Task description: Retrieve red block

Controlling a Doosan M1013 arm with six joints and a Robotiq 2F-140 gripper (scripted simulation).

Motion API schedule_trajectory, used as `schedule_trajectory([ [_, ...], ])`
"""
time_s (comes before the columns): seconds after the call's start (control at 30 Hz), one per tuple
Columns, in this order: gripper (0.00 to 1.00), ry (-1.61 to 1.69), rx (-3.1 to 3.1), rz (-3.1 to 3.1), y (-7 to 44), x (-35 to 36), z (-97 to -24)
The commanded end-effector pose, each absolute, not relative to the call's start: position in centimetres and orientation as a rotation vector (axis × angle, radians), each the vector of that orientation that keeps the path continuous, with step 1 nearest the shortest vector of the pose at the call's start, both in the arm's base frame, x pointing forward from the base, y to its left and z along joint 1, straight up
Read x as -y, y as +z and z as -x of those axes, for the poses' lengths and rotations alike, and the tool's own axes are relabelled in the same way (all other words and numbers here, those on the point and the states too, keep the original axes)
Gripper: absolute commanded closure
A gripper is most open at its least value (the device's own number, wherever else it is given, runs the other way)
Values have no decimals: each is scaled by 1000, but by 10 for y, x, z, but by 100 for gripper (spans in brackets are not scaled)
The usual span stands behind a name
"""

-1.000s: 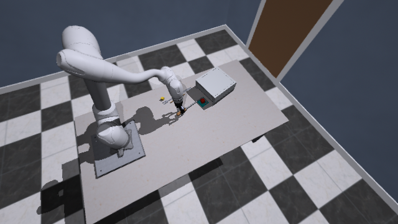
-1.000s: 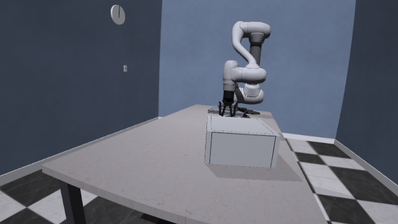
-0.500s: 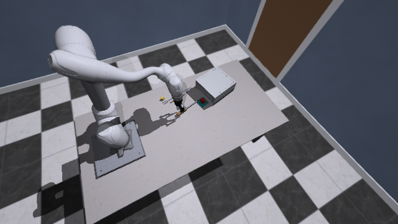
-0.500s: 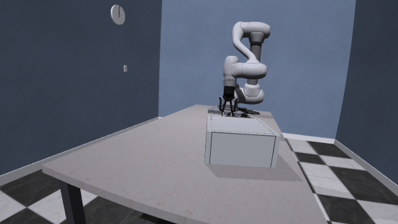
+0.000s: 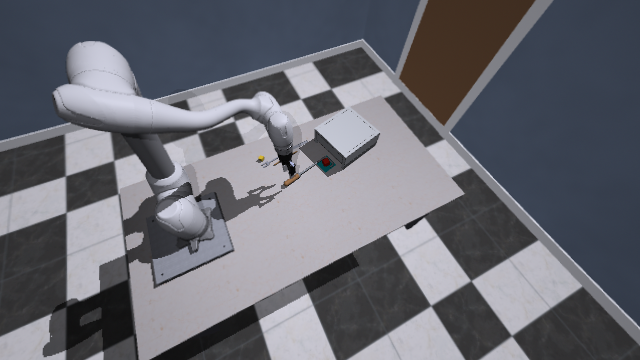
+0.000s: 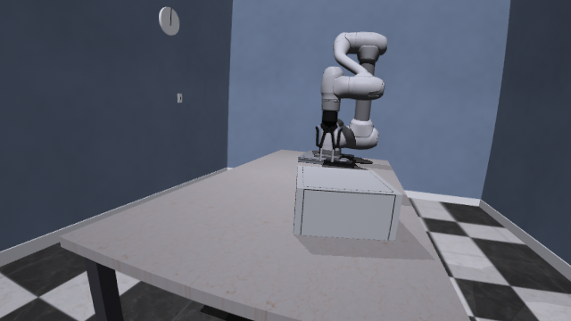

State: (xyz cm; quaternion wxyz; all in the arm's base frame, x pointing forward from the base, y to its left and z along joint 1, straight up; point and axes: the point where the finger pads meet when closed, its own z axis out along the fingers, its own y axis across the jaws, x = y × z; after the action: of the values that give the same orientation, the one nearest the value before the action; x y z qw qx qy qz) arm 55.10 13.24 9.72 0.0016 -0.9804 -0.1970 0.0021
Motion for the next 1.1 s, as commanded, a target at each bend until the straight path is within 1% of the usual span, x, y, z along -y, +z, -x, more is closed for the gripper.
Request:
schedule_trajectory([
  [0.0, 66, 2, 607, 3077, 123, -133, -552],
  [0.17, 66, 2, 607, 3077, 144, -133, -552],
  [0.5, 66, 2, 607, 3077, 163, -133, -552],
  [1.07, 66, 2, 607, 3077, 166, -133, -552],
])
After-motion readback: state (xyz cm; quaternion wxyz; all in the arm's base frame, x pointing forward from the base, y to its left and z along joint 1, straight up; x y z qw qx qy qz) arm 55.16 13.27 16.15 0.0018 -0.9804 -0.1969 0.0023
